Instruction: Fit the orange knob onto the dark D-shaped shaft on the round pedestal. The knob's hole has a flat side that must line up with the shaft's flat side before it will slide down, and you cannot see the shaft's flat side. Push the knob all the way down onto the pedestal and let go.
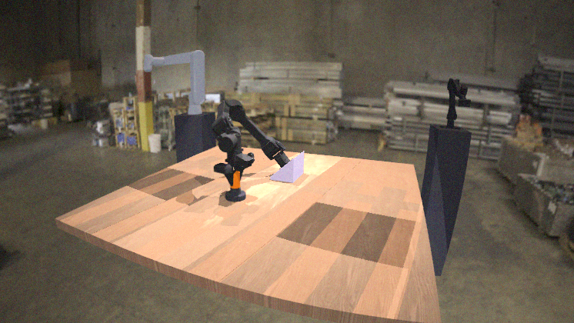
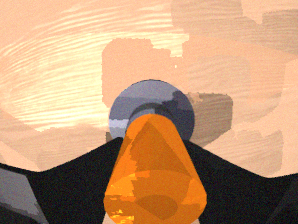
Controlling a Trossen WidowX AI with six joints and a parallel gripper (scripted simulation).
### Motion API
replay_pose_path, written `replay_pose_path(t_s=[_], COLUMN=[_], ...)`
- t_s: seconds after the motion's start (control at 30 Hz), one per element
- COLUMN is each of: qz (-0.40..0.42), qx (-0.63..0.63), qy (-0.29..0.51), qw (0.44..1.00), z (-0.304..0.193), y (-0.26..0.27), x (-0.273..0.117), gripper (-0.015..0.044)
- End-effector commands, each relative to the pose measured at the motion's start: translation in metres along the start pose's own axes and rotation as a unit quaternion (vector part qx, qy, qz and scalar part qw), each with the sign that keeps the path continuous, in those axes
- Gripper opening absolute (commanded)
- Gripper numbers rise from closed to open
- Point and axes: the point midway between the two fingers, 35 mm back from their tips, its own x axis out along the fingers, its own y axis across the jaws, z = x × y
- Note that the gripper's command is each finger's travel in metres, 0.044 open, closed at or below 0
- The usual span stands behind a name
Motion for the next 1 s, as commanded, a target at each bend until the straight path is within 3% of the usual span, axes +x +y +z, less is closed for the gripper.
replay_pose_path(t_s=[0.0,0.5,0.97], qz=[-0.002,0.001,0.001], qx=[-0.003,-0.020,-0.020], qy=[-0.002,0.002,0.002], qw=[1.000,1.000,1.000], z=[0.0033,0.0000,0.0000], y=[-0.0011,-0.0002,-0.0002], x=[0.0038,0.0047,0.0047], gripper=[0.0000,0.0000,0.0368])
